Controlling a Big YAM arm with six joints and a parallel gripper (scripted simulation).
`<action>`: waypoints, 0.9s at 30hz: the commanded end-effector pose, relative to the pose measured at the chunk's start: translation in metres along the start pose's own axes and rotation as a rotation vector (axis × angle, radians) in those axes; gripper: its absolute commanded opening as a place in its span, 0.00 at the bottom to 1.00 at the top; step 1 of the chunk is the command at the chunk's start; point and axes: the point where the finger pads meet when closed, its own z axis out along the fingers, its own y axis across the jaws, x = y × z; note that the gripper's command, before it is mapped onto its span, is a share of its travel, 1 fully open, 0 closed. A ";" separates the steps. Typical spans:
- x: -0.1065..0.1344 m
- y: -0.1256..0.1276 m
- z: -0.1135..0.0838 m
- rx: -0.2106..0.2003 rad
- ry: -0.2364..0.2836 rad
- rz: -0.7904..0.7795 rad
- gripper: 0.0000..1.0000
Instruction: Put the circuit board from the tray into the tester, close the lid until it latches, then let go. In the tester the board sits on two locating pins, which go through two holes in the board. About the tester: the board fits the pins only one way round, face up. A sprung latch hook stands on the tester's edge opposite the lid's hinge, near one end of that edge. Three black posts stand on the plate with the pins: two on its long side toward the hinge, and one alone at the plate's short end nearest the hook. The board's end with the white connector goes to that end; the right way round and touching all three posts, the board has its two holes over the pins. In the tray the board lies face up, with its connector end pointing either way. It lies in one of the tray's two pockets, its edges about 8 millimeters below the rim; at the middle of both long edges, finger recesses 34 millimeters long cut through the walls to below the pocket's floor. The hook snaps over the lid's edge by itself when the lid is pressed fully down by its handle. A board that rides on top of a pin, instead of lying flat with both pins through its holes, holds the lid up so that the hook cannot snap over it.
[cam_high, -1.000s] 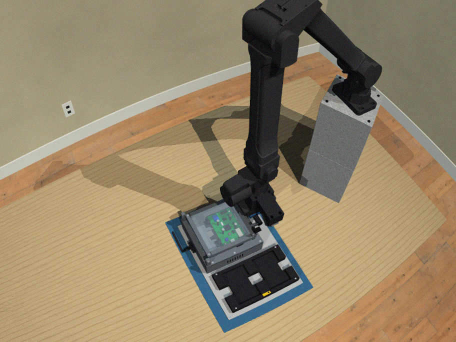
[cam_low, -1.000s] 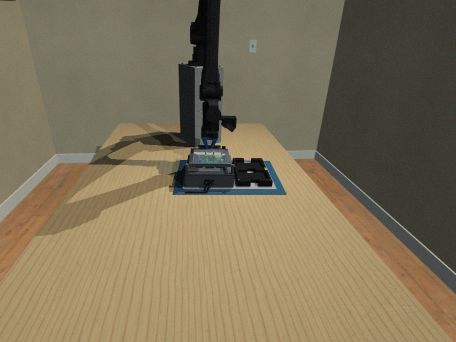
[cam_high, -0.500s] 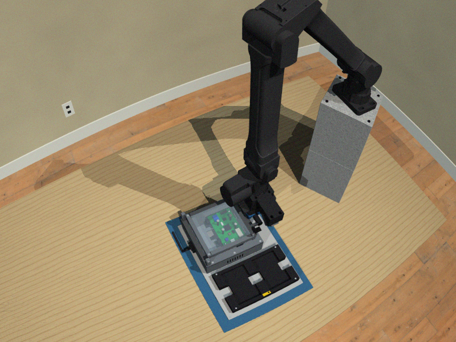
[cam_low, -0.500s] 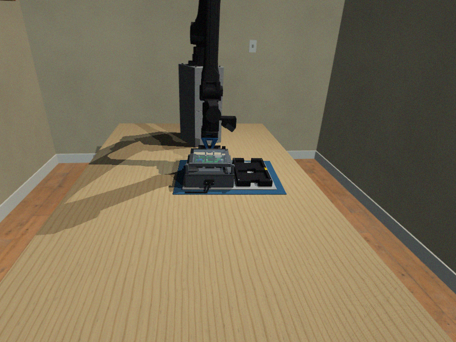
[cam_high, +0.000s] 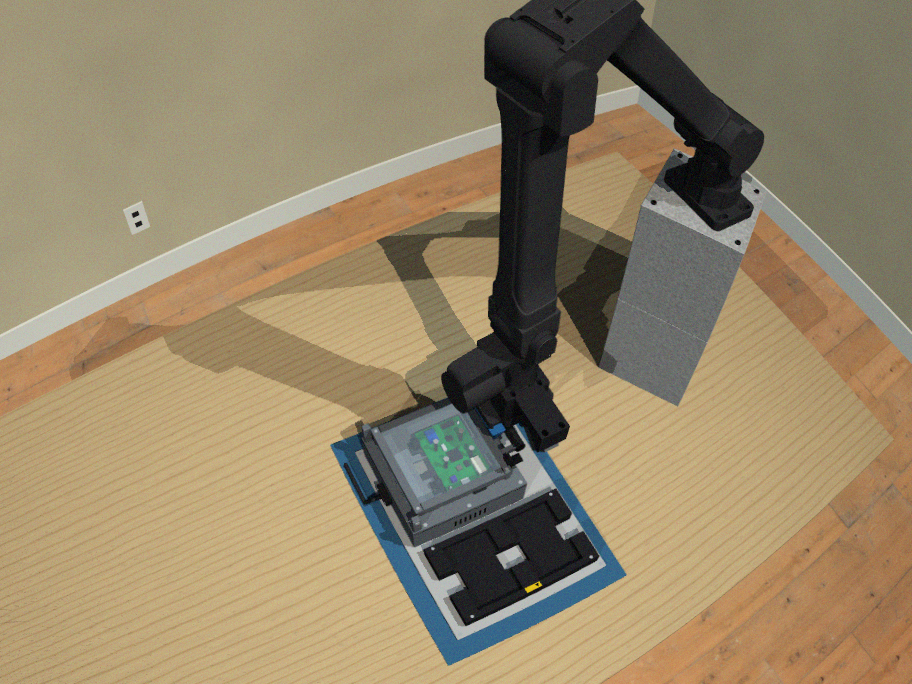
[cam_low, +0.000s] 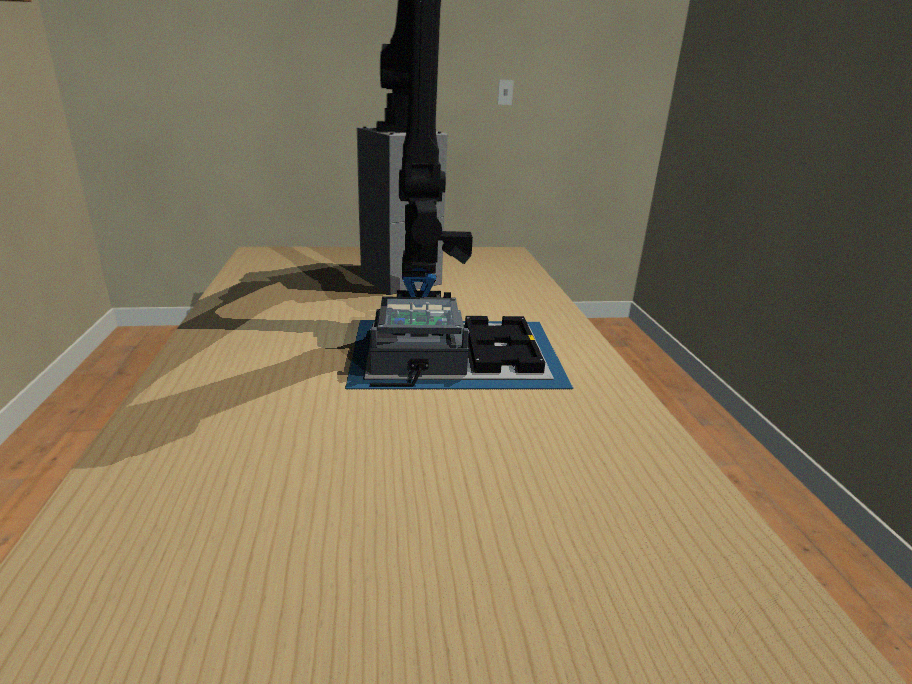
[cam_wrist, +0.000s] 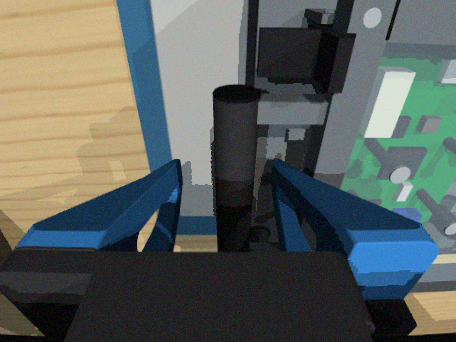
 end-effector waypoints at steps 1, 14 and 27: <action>0.000 0.003 0.000 -0.013 0.001 -0.001 0.48; -0.001 0.002 0.000 -0.013 0.001 -0.001 0.48; -0.001 0.000 -0.004 -0.005 0.000 -0.001 0.48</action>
